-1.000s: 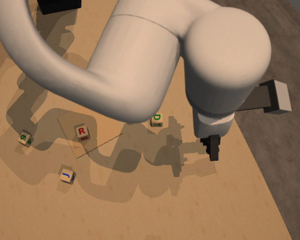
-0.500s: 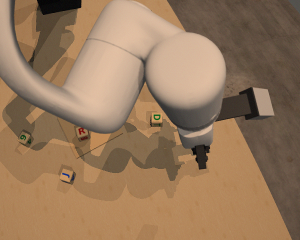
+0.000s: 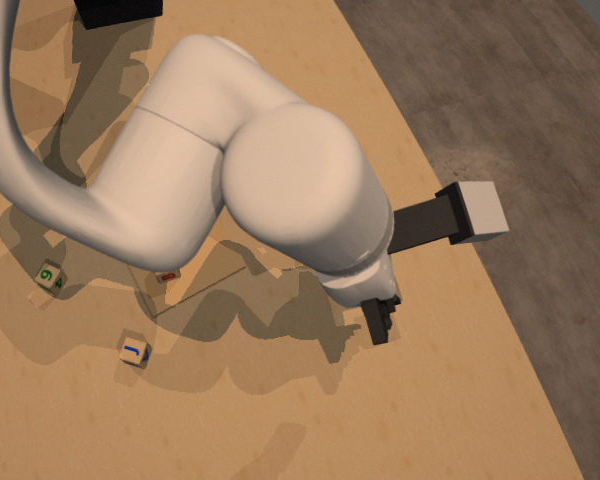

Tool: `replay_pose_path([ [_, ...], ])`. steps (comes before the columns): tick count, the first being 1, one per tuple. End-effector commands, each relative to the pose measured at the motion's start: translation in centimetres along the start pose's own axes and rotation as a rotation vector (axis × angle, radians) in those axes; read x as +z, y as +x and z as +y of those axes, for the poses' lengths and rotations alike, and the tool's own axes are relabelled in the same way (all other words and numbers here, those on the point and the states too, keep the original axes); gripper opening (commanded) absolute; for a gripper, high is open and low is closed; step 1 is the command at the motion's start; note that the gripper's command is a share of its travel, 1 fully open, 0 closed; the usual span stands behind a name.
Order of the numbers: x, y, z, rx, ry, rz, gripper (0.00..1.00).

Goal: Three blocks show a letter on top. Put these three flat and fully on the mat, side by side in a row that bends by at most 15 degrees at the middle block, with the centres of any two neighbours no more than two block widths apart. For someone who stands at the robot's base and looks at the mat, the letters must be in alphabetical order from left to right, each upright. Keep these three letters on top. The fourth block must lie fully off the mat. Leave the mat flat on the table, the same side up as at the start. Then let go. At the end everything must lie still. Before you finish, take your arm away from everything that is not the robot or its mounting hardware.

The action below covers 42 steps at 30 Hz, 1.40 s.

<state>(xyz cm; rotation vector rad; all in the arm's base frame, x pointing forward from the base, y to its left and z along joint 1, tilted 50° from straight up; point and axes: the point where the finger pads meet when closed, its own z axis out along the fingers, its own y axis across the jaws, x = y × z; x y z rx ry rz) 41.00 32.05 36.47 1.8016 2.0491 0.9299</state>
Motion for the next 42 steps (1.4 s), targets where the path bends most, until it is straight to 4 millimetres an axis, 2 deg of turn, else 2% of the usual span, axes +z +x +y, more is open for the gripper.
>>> replay_pose_path([
  [1, -0.1, 0.3, 0.1, -0.009, -0.003, 0.015, 1.00],
  [6, -0.1, 0.3, 0.1, -0.009, -0.003, 0.015, 1.00],
  [8, 2.0, -1.8, -0.7, -0.081, -0.012, 0.100, 1.00],
  [23, 2.0, -1.8, -0.7, -0.081, -0.012, 0.100, 1.00],
  [25, 3.7, -3.5, -2.2, -0.144, -0.022, 0.190, 1.00],
  [41, 3.7, -3.5, -2.2, -0.144, -0.022, 0.190, 1.00],
  [42, 4.4, -4.2, -3.2, -0.170, -0.028, 0.235, 1.00],
])
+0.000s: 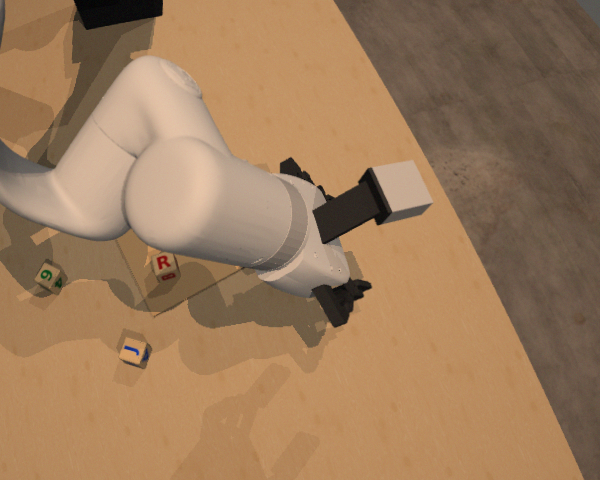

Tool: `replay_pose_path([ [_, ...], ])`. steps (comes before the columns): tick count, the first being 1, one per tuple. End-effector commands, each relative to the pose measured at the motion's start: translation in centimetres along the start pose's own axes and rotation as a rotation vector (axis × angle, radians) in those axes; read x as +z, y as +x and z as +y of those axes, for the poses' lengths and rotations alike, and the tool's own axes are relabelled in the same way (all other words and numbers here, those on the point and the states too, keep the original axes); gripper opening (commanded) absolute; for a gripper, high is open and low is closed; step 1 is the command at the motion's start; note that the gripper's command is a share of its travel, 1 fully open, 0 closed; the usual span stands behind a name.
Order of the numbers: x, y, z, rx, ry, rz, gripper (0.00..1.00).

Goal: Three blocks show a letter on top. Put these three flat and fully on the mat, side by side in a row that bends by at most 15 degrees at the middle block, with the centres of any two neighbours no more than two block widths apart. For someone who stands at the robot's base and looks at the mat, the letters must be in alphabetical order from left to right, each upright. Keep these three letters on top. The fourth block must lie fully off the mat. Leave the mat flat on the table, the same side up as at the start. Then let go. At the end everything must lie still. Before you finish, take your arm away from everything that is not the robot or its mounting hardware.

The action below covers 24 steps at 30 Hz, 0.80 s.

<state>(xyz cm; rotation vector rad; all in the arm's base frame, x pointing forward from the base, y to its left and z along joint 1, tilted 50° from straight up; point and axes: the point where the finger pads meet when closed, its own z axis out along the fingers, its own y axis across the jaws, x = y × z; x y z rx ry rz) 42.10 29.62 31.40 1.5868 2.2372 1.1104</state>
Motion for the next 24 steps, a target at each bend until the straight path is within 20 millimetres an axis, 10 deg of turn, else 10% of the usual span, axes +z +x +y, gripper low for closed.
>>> replay_pose_path([
  [1, 1.0, -1.0, -2.1, -0.050, -0.016, 0.089, 1.00],
  [24, 1.6, -1.5, -4.3, -0.084, -0.034, 0.167, 1.00],
])
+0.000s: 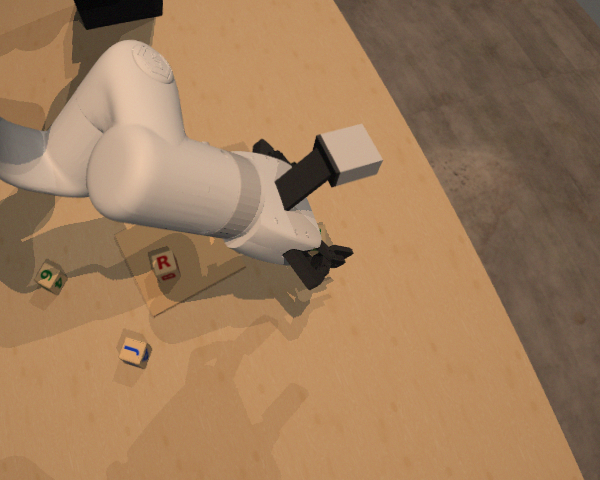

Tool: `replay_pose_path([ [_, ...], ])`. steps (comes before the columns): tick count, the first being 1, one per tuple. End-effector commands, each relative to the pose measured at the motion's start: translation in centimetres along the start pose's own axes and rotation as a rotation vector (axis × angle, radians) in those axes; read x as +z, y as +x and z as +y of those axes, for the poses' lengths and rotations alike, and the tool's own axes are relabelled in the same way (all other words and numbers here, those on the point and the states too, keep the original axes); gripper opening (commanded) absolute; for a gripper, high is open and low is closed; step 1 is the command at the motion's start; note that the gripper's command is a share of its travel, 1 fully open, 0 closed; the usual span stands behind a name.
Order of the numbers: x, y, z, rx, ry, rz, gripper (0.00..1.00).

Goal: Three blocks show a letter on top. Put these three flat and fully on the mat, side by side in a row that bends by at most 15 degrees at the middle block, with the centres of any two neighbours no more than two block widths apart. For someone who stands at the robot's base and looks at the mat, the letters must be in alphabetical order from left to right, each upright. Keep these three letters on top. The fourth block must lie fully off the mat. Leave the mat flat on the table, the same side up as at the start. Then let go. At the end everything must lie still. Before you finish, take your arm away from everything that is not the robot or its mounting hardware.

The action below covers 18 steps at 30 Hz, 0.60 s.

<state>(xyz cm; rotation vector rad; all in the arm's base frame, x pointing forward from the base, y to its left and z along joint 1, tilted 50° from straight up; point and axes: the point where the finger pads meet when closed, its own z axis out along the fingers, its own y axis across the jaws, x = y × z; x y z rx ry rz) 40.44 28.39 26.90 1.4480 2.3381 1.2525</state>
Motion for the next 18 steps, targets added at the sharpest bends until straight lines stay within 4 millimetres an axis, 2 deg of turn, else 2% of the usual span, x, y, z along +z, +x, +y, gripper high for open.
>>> replay_pose_path([
  [1, -0.1, 0.1, 0.1, -0.011, -0.012, 0.031, 1.00],
  [9, -0.1, 0.1, 0.1, -0.011, -0.012, 0.031, 1.00],
  [11, 0.1, 0.0, -1.7, -0.033, -0.030, 0.093, 1.00],
  [18, 0.1, 0.0, -1.7, -0.033, -0.030, 0.093, 1.00],
])
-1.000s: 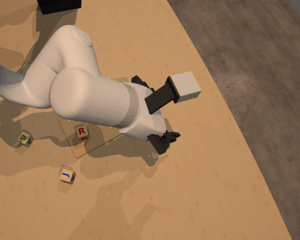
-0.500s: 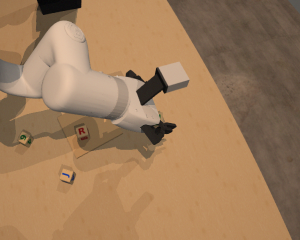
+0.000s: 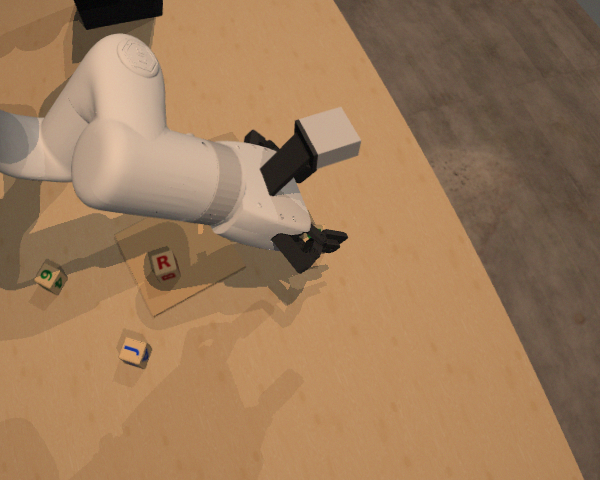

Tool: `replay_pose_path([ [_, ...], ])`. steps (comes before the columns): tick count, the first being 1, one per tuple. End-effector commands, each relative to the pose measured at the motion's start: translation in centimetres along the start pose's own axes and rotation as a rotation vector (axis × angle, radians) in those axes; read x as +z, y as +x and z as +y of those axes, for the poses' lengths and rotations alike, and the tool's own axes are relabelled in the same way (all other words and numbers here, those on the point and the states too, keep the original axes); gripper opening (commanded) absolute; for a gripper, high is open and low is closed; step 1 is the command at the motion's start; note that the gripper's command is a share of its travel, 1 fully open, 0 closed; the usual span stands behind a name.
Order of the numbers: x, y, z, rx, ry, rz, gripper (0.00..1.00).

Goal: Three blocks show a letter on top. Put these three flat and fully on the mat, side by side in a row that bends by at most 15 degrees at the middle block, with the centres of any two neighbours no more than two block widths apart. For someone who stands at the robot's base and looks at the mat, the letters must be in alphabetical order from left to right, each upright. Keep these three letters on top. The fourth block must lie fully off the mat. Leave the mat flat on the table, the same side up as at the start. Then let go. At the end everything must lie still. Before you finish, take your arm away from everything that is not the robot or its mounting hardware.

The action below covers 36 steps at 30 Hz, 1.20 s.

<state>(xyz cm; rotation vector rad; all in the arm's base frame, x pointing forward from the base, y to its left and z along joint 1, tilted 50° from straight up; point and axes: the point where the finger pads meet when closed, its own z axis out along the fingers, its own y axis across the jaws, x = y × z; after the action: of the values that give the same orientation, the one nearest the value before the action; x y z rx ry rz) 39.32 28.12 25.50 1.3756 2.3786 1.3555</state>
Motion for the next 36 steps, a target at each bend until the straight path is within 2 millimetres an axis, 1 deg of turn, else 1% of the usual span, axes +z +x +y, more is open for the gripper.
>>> replay_pose_path([
  [1, -0.1, 0.1, 0.1, -0.004, -0.005, 0.008, 1.00],
  [6, -0.1, 0.1, 0.1, -0.004, -0.005, 0.008, 1.00],
  [8, 0.0, 0.2, -1.2, -0.017, -0.021, 0.052, 1.00],
  [18, 0.0, 0.2, -1.2, -0.017, -0.021, 0.052, 1.00],
  [20, 0.0, 0.4, -2.0, -0.023, -0.031, 0.077, 1.00],
  [36, -0.1, 0.4, -2.3, -0.025, -0.036, 0.088, 1.00],
])
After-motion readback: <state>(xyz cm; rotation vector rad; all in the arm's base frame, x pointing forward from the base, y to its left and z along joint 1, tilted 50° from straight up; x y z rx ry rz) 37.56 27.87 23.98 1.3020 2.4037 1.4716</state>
